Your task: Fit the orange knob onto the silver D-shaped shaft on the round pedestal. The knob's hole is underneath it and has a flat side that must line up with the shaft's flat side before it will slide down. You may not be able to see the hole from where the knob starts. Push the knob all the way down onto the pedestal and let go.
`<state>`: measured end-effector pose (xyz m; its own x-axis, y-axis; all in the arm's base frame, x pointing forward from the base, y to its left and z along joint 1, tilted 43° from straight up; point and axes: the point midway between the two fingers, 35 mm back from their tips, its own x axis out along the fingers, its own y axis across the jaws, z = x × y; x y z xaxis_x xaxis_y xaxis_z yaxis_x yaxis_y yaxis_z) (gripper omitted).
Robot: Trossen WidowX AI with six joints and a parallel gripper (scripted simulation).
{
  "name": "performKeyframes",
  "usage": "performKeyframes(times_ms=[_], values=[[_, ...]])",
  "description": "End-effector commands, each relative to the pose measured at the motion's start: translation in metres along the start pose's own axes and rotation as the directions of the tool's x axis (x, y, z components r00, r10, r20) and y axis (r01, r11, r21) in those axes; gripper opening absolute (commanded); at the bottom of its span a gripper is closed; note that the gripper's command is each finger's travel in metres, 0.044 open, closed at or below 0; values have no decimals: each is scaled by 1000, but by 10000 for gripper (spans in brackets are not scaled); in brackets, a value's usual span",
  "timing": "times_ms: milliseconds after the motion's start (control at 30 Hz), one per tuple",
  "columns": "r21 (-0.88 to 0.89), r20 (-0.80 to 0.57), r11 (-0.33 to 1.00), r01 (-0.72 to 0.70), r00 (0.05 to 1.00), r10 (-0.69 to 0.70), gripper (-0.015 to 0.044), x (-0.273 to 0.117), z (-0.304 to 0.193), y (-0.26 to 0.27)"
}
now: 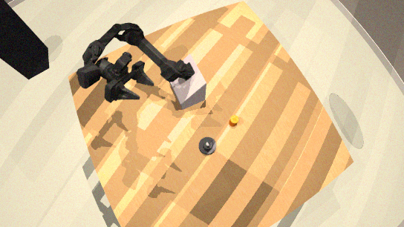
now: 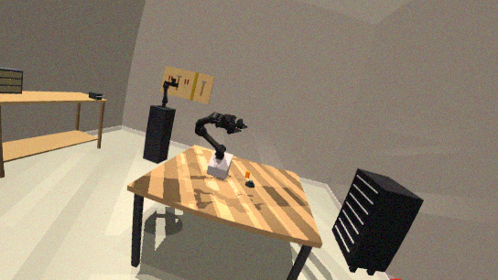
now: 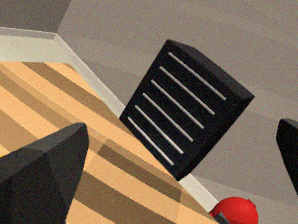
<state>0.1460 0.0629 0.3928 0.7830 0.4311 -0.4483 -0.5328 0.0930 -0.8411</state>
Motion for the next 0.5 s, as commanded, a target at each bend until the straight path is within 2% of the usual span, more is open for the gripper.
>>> performKeyframes(times_ms=[0,133,333,467], values=[[0,0,1000,0,1000,0,426,0,0,0],[49,-18,997,-61,998,62,440,20,-11,-1],[215,-102,932,-293,942,319,440,106,-47,16],[324,-184,859,-396,865,468,440,162,-69,39]])
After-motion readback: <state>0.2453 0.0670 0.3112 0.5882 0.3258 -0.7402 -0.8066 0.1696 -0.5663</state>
